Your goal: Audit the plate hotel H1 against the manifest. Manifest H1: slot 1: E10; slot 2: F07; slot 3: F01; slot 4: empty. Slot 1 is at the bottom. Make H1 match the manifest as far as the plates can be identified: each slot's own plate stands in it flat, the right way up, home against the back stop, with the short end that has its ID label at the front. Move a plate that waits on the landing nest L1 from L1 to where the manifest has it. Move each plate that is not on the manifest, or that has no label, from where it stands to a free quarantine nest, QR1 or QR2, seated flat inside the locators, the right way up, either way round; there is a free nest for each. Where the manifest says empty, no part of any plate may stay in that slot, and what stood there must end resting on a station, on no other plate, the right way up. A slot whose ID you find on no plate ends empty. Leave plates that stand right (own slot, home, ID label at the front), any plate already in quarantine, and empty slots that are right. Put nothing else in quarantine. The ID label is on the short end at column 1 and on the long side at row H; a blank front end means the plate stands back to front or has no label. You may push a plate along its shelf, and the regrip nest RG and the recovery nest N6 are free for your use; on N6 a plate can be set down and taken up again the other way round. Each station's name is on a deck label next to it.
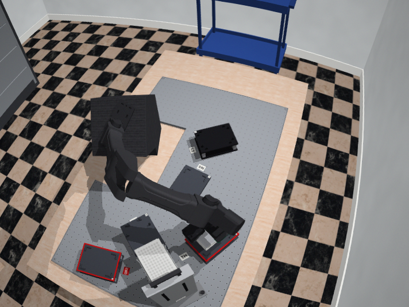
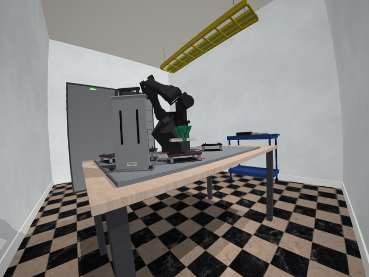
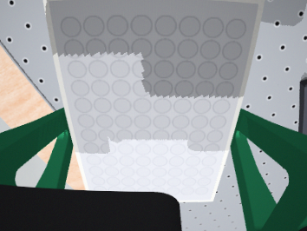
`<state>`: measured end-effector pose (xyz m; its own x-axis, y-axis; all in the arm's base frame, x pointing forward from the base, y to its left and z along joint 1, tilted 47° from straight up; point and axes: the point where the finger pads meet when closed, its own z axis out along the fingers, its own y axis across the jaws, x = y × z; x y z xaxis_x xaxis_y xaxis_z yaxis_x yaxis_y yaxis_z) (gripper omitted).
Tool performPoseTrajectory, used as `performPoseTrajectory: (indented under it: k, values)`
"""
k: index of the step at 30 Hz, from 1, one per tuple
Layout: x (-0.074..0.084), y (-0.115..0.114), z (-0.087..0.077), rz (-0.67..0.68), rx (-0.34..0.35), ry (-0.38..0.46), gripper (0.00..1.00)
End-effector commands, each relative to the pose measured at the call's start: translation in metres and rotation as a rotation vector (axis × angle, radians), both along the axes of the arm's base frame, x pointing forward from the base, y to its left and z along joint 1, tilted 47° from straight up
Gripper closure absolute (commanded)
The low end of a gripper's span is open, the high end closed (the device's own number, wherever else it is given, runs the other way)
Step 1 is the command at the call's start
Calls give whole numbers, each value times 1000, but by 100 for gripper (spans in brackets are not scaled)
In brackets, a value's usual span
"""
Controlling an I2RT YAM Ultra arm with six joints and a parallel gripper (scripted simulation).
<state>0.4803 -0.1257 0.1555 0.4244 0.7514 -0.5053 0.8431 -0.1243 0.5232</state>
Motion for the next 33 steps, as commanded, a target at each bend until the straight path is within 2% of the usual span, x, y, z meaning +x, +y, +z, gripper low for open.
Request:
performPoseTrajectory:
  k: [1, 8, 12, 16, 24, 26, 33]
  values:
    - [5, 9, 20, 24, -9, -51, 13]
    - [1, 2, 5, 17, -9, -19, 13]
    - [7, 5, 7, 23, -12, -32, 13]
    - [3, 2, -13, 19, -10, 12, 13]
    - [7, 0, -6, 21, -10, -15, 13]
    - [7, -2, -14, 19, -9, 0, 13]
    - [8, -5, -17, 17, -8, 1, 13]
